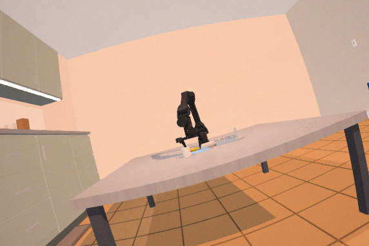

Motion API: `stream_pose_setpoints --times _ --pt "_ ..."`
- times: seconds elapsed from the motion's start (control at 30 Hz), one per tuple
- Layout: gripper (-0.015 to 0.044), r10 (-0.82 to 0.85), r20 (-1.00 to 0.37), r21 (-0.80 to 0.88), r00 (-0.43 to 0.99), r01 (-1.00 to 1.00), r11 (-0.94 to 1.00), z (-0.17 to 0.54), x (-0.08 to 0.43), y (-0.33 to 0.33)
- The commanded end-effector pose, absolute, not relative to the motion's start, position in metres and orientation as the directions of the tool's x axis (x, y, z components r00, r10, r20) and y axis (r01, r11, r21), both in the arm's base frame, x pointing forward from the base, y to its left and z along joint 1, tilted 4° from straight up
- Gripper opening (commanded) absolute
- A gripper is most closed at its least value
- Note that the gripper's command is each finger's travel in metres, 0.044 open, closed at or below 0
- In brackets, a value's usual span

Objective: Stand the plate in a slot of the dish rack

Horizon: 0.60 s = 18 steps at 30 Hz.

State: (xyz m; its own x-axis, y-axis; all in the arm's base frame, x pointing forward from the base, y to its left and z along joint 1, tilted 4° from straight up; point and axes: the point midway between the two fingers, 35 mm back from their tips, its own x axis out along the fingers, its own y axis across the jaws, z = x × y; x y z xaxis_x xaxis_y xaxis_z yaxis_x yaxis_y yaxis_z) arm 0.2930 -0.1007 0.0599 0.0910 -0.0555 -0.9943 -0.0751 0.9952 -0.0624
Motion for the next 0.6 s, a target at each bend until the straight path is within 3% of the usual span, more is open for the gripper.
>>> stream_pose_setpoints --times 0.0,0.2,0.57 --pt "0.0353 -0.05 -0.995 -0.057 0.091 -0.078 0.995 0.059 0.293 -0.1" --pt "0.0313 -0.05 -0.995 -0.057 0.091 -0.078 0.995 0.059 0.293 -0.1" --pt "0.0025 -0.051 -0.995 -0.058 0.091 -0.078 0.995 0.094 0.299 -0.101"
